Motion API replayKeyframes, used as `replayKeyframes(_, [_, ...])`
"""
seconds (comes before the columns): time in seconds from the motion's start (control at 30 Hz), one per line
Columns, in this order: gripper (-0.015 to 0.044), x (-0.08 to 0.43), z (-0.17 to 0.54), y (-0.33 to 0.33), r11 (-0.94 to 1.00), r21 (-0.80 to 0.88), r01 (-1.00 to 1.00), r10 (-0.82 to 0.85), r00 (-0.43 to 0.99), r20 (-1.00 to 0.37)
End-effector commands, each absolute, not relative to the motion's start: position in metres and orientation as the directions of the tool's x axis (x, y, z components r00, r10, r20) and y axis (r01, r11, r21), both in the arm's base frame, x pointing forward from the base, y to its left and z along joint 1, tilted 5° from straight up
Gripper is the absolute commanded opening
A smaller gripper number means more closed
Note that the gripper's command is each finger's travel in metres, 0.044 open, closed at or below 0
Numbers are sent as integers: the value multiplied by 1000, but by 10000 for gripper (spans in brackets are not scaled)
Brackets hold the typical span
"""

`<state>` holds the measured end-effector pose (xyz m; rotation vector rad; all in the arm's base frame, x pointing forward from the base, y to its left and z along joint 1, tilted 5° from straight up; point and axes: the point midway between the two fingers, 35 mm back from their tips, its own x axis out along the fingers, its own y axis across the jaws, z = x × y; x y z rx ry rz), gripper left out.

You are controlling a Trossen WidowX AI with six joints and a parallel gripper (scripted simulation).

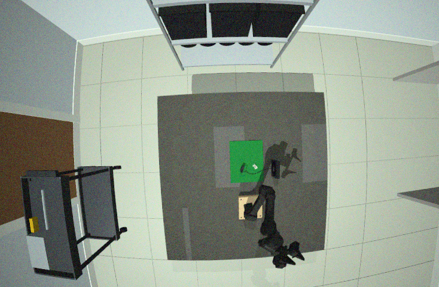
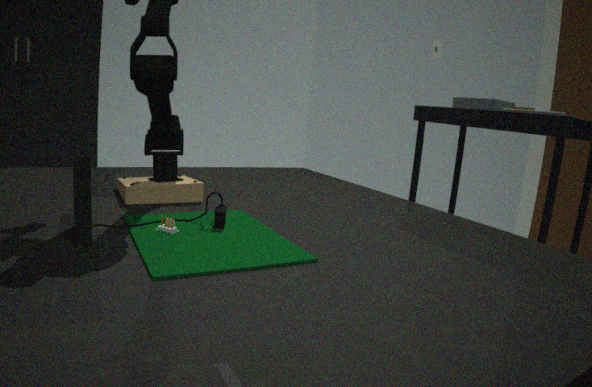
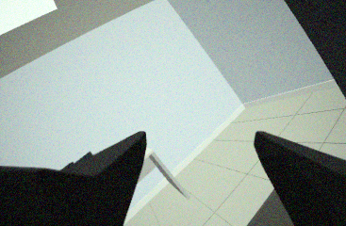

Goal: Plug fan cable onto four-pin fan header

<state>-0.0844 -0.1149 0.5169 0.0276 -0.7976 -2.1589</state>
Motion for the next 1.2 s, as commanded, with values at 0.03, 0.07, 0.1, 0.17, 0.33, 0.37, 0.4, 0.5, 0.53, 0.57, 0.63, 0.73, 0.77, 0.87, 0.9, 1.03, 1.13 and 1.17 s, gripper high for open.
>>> replayKeyframes(0.03, [392,-84,517,-115,-467,551,691,-705,-667,239])
replayKeyframes(0.07, [419,-84,517,-115,-467,551,691,-705,-667,239])
replayKeyframes(0.1, [440,-84,517,-115,-467,551,691,-705,-667,239])
replayKeyframes(0.17, [440,-92,517,-109,-500,539,678,-677,-694,245])
replayKeyframes(0.33, [440,-140,516,-57,-728,455,513,-437,-859,269])
replayKeyframes(0.37, [440,-148,515,-44,-770,437,465,-382,-884,269])
replayKeyframes(0.4, [440,-155,514,-31,-808,420,414,-326,-907,268])
replayKeyframes(0.5, [440,-172,507,12,-900,365,237,-149,-956,252])
replayKeyframes(0.53, [440,-176,504,27,-922,346,172,-88,-966,244])
replayKeyframes(0.57, [440,-179,501,43,-940,326,105,-27,-972,233])
replayKeyframes(0.63, [440,-182,493,74,-959,283,-33,95,-973,209])
replayKeyframes(0.73, [440,-179,482,114,-952,221,-210,249,-953,171])
replayKeyframes(0.77, [440,-177,478,127,-943,200,-264,297,-942,157])
replayKeyframes(0.87, [440,-166,464,164,-896,135,-424,439,-892,111])
replayKeyframes(0.9, [440,-160,460,177,-873,111,-474,485,-870,94])
replayKeyframes(1.03, [440,-133,438,222,-758,7,-652,652,-758,18])
replayKeyframes(1.13, [440,-105,420,252,-654,-81,-752,756,-653,-46])
replayKeyframes(1.17, [440,-95,414,261,-618,-112,-778,786,-614,-69])
